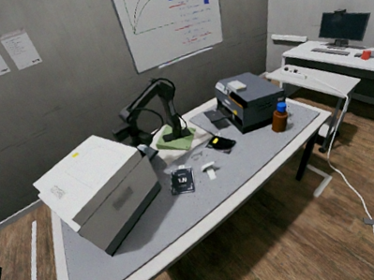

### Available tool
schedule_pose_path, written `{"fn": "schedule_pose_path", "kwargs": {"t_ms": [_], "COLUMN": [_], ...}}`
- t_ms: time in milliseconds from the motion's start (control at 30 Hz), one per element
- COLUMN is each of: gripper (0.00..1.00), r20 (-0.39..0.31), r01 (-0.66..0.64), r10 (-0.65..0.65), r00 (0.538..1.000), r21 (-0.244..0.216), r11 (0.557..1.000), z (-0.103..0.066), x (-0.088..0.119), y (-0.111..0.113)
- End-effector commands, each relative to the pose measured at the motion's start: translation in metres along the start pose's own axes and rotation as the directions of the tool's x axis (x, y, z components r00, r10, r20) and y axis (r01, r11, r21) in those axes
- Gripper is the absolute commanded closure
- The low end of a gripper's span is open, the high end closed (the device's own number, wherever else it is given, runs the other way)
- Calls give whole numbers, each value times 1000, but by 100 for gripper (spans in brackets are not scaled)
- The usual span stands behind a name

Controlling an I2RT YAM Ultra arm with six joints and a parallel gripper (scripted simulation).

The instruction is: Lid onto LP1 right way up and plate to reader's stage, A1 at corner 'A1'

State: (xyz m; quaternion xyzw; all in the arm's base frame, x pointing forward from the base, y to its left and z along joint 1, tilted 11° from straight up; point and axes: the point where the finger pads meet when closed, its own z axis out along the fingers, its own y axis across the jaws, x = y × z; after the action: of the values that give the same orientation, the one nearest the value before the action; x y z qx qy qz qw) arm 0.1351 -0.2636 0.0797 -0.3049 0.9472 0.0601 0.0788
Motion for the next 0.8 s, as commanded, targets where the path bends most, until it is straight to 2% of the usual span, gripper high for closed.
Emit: {"fn": "schedule_pose_path", "kwargs": {"t_ms": [0,100,300,367,400,467,767], "gripper": [14,14,14,14,14,14,14], "r20": [2,7,9,9,2,6,8], "r01": [3,2,-4,-2,3,1,3], "r10": [-3,-2,3,2,-4,-1,-3], "r00": [1000,1000,1000,1000,1000,1000,1000], "r21": [48,30,23,24,51,34,28], "r11": [999,1000,1000,1000,999,999,1000], "z": [-11,-4,-2,-1,-7,-4,-2], "x": [-5,-6,-5,-5,-4,-5,-6], "y": [-5,0,3,2,-5,-1,1]}}
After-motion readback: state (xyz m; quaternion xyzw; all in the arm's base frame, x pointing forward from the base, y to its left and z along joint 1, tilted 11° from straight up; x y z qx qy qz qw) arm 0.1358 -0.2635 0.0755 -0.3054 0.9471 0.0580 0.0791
